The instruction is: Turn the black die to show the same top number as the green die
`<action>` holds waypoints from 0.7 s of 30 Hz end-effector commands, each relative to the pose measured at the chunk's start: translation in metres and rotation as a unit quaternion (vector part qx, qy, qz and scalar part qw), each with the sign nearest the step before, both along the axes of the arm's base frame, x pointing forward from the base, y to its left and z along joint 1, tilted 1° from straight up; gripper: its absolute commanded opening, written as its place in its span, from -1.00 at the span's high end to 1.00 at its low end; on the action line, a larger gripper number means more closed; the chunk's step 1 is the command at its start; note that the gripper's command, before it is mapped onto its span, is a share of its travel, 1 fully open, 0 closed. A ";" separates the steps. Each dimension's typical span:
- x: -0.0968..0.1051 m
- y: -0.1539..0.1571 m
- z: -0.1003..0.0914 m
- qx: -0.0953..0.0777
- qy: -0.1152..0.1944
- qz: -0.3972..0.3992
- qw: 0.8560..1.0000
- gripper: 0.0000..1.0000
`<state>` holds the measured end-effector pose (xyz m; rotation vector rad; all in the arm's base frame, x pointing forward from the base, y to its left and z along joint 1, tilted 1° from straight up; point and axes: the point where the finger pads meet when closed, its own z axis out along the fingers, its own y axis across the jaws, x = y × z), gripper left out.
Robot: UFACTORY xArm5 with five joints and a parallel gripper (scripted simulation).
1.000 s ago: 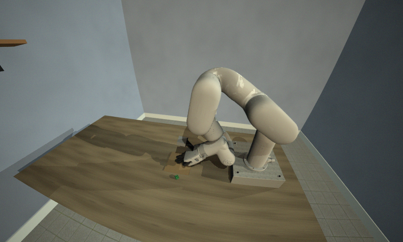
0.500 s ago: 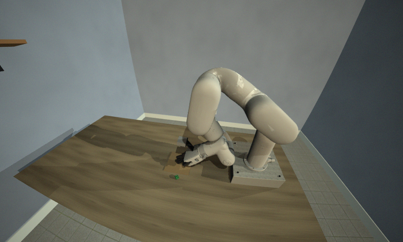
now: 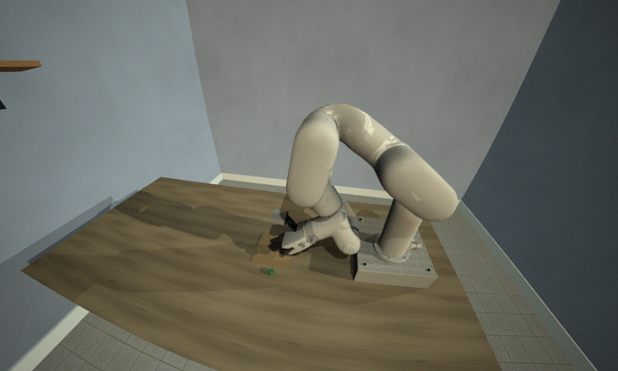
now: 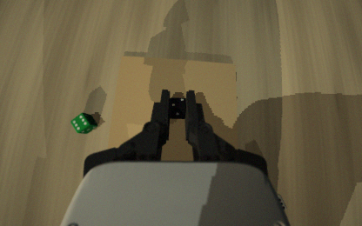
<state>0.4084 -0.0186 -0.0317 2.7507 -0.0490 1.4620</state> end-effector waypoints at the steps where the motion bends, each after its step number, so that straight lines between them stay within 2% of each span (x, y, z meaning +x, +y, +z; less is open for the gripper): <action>1: 0.000 0.000 0.001 0.000 -0.001 0.000 1.000 0.78; 6: 0.000 0.000 0.001 0.000 -0.001 0.000 1.000 0.78; 7: 0.000 0.000 0.001 0.000 -0.001 0.000 1.000 0.70; 9: 0.000 0.000 0.001 0.000 -0.001 0.000 1.000 0.70; 10: 0.000 0.000 0.001 0.000 -0.001 0.000 1.000 0.62; 12: 0.000 0.000 0.001 0.000 -0.001 0.000 1.000 0.62; 13: 0.000 0.000 0.001 0.000 -0.001 0.000 1.000 0.54; 17: 0.000 0.000 0.001 0.000 -0.001 0.000 1.000 0.54; 18: 0.000 0.000 0.001 0.000 -0.001 0.000 1.000 0.46; 20: 0.000 0.000 0.001 0.000 -0.001 0.000 1.000 0.46; 21: 0.000 0.000 0.001 0.000 -0.001 0.000 1.000 0.38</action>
